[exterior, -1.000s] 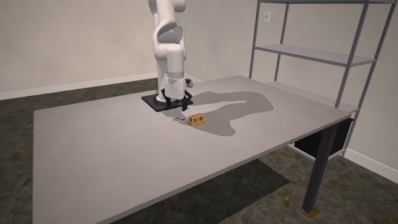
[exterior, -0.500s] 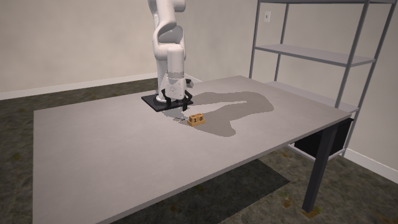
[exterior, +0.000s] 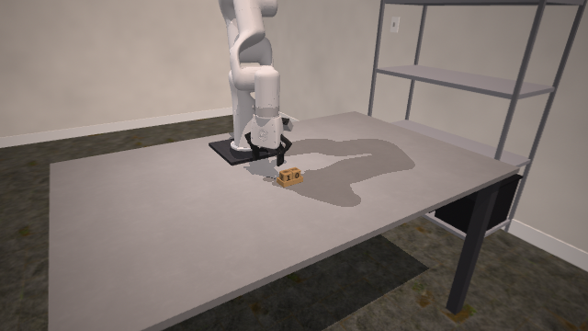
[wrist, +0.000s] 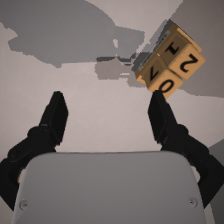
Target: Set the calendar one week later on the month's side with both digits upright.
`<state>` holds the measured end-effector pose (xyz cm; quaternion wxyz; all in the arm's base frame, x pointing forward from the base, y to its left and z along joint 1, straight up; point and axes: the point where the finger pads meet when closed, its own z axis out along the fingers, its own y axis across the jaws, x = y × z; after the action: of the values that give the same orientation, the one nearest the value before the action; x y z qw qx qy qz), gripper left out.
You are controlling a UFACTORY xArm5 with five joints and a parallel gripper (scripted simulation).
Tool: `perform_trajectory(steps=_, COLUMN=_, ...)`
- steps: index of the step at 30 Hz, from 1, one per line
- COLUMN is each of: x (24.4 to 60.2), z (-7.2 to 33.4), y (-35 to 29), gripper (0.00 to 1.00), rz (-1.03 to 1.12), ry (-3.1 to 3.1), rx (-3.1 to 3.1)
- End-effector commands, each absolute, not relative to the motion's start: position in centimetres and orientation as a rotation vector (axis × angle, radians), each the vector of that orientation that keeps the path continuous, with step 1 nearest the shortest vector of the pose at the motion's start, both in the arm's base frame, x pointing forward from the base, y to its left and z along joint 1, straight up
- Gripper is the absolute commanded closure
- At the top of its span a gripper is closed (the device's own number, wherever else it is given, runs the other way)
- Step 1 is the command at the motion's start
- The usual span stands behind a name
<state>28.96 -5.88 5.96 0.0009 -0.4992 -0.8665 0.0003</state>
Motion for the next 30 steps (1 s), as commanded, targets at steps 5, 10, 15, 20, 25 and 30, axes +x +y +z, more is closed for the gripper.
perform_trajectory(steps=5, x=31.2, z=6.1, y=-5.2, gripper=0.00, rz=-0.001, ry=-2.723, rx=-1.569)
perform_trajectory(steps=10, x=31.8, z=6.2, y=-4.9, gripper=0.00, rz=-0.001, ry=-2.723, rx=-1.569)
perform_trajectory(steps=15, x=33.6, z=6.3, y=-4.2, gripper=0.00, rz=-0.001, ry=-2.723, rx=-1.569)
perform_trajectory(steps=20, x=33.8, z=6.3, y=-4.2, gripper=0.00, rz=-0.001, ry=-2.723, rx=-1.569)
perform_trajectory(steps=25, x=35.2, z=6.3, y=-3.6, gripper=0.00, rz=-0.001, ry=-2.723, rx=-1.569)
perform_trajectory(steps=30, x=36.3, z=6.4, y=-3.3, gripper=0.00, rz=-0.001, ry=-2.723, rx=-1.569)
